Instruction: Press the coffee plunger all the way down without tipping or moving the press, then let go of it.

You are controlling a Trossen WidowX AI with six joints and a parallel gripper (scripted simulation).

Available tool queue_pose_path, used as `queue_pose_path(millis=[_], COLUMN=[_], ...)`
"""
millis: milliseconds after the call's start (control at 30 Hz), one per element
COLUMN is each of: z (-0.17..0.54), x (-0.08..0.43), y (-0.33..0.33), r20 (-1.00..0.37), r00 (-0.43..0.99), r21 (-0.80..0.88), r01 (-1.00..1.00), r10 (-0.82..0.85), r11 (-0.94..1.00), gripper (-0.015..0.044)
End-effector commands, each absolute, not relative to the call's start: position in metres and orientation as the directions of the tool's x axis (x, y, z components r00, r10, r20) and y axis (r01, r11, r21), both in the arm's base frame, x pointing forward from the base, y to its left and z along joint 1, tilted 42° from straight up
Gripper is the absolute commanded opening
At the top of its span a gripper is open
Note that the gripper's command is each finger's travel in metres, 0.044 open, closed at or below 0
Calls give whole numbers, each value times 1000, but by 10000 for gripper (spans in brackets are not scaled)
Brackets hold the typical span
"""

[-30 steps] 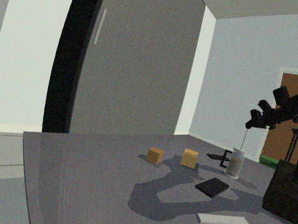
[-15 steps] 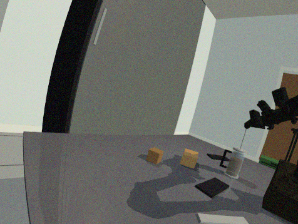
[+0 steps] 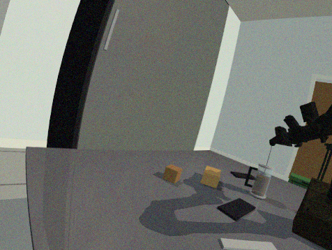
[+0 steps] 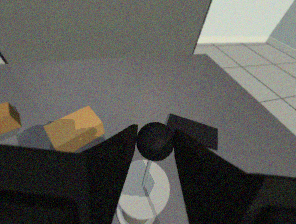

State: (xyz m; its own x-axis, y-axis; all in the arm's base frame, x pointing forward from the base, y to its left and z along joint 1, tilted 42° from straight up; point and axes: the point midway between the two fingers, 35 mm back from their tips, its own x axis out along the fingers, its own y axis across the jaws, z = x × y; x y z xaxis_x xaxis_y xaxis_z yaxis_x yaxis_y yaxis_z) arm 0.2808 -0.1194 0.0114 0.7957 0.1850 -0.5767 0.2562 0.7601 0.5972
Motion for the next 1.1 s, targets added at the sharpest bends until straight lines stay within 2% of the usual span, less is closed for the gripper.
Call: queue_pose_path(millis=[0, 1067], z=[-8, -48], x=[273, 281], y=[-105, -72], r20=[-609, -604], r00=[766, 770], r21=[603, 608], r01=[279, 278], r10=[205, 206], r11=[747, 744], gripper=[118, 118])
